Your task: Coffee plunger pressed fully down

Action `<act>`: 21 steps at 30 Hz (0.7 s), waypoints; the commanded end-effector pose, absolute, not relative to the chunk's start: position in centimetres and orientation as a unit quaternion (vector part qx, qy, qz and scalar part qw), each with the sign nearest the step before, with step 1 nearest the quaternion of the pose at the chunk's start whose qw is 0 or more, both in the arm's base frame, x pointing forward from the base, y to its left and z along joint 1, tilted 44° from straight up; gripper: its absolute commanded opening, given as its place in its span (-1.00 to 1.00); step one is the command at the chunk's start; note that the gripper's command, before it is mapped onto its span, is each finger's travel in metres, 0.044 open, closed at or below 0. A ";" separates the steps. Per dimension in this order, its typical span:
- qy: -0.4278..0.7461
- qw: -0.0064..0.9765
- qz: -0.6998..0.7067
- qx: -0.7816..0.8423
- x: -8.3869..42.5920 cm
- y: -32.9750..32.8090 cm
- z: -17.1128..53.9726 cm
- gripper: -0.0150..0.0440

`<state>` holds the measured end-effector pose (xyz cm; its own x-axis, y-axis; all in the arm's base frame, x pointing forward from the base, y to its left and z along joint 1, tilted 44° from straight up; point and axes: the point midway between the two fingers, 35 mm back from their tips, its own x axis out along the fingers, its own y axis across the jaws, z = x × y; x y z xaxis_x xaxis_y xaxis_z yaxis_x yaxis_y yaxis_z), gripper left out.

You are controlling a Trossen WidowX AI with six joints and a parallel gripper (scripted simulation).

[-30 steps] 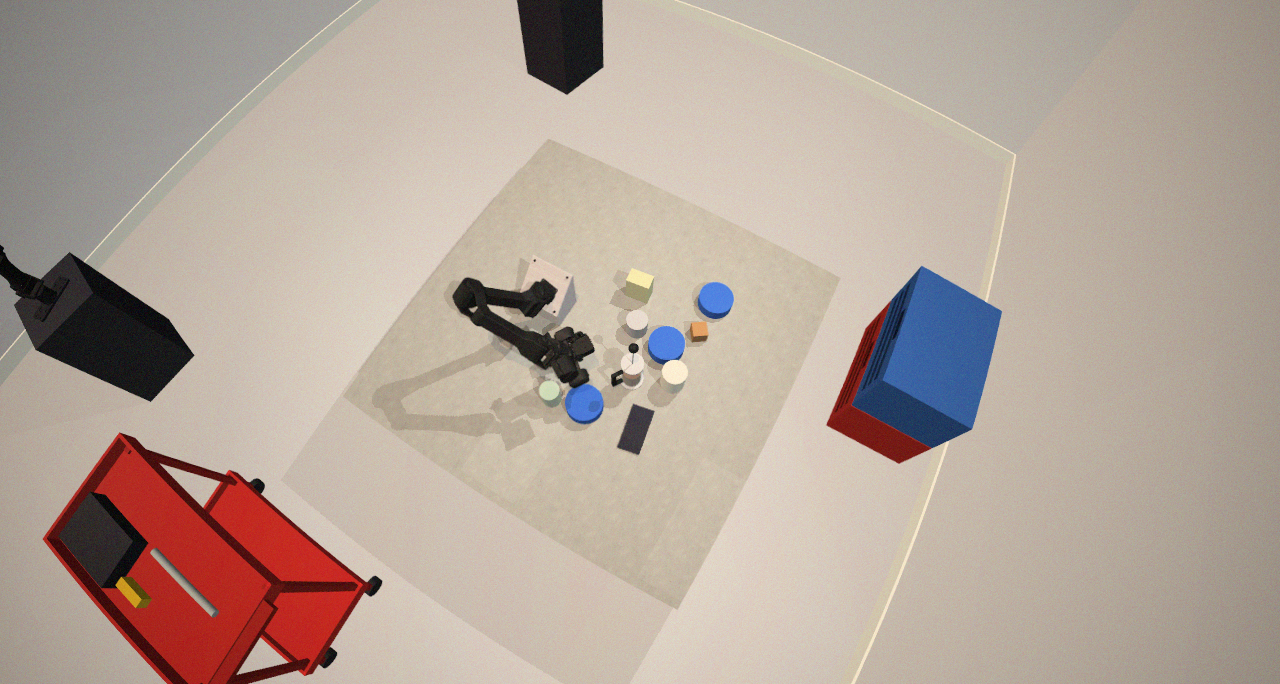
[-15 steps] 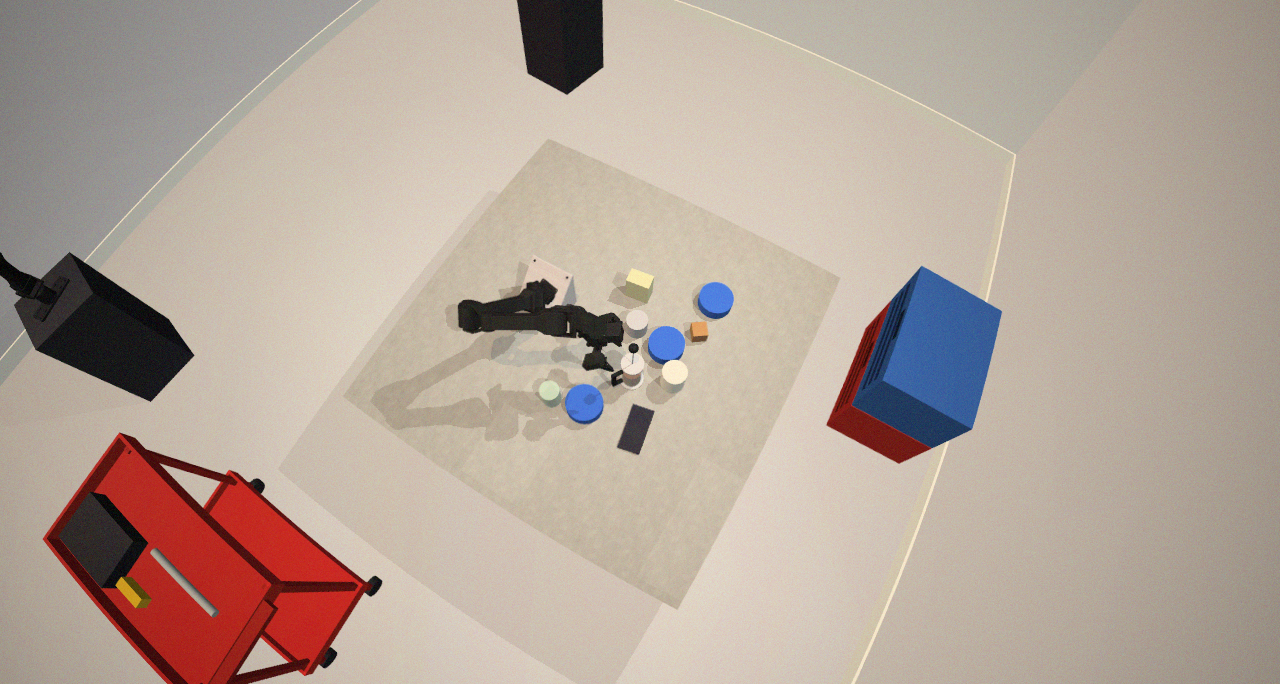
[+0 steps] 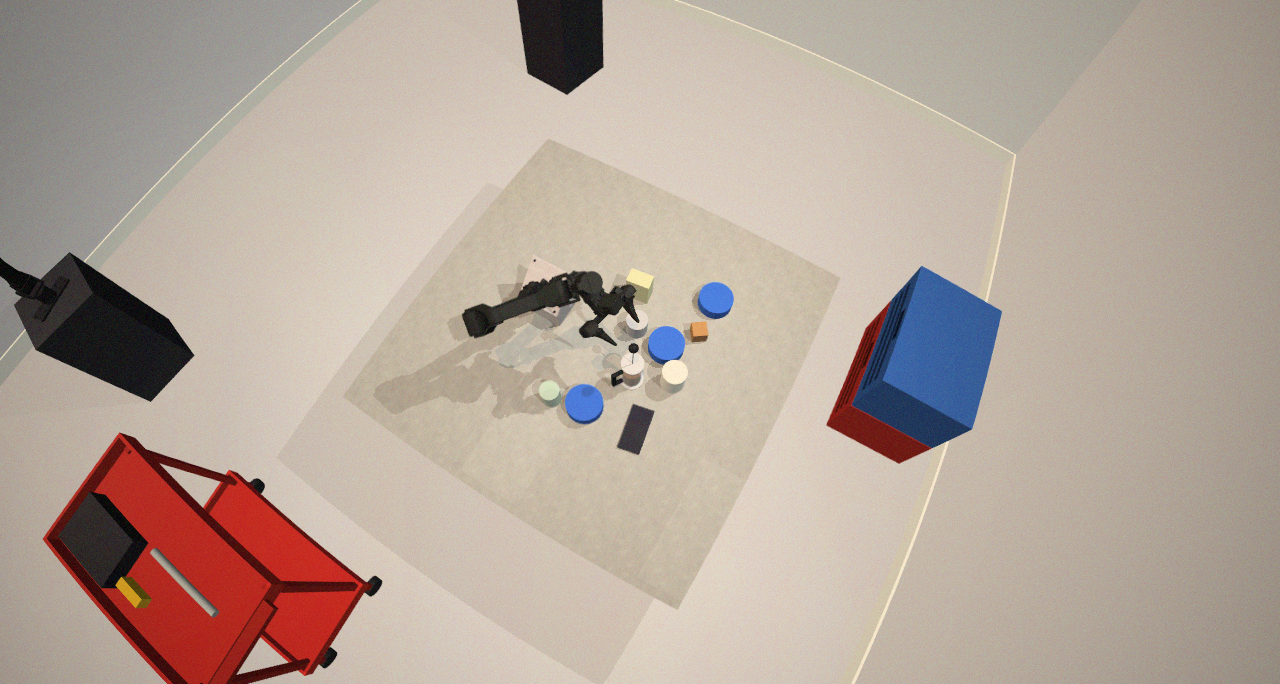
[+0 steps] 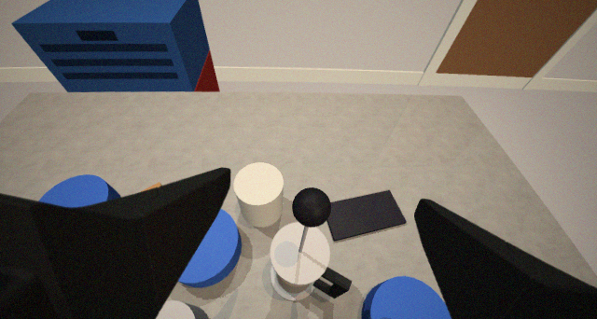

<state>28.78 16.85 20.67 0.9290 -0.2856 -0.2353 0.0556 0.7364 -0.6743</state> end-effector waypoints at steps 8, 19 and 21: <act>0.161 0.917 -0.097 -0.352 29.1 13.8 17.4 1.00; 0.163 0.917 -0.097 -0.352 30.6 13.4 17.1 1.00; 0.163 0.917 -0.097 -0.352 30.9 13.3 17.0 1.00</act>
